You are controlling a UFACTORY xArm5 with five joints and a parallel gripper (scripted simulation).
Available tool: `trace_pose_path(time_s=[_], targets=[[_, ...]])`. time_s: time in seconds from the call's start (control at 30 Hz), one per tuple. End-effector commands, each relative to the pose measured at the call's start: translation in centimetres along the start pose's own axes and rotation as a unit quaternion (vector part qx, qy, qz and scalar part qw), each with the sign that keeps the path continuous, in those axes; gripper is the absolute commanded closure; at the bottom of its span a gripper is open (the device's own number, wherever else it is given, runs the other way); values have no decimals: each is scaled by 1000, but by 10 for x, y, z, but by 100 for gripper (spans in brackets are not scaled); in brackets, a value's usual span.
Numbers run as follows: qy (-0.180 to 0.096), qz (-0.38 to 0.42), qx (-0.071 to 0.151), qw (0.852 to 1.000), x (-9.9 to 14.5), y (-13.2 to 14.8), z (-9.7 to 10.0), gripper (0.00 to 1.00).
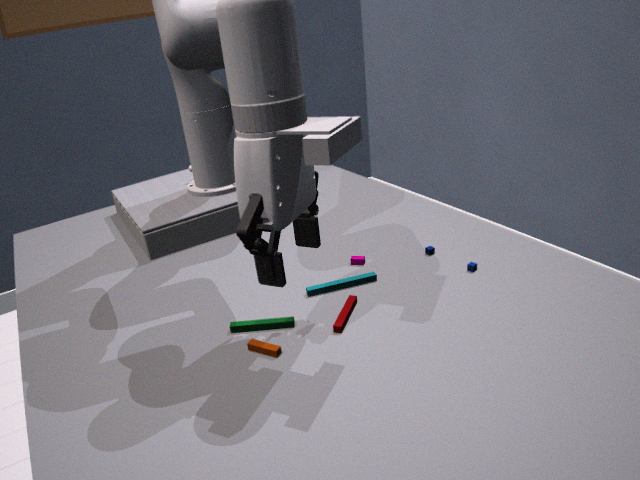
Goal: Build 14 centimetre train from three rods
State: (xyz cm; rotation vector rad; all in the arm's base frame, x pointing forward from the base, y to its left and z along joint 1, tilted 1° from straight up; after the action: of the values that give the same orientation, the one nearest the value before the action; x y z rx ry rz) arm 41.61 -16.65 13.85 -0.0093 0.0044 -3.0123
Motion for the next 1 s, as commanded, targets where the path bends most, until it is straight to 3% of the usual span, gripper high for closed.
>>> trace_pose_path(time_s=[0.0,0.13,0.17,0.97], targets=[[1,-13,0,1000,-2,32,-4,0],[1,-26,0,1000,3,60,-8,0],[1,-26,0,1000,3,60,-8,76],[1,-26,0,1000,3,60,-8,76]])
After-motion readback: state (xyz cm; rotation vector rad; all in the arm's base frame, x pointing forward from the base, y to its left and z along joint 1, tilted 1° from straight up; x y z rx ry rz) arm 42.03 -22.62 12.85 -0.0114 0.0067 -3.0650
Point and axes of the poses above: the point where the finger pads meet when closed, its own z axis back along the fingers, its own y axis across the jaws, x = y × z, the point moved 10 cm from there along z, back along the fingers, and after that the axes turned 15 degrees about -z, right-handed, at the moved point
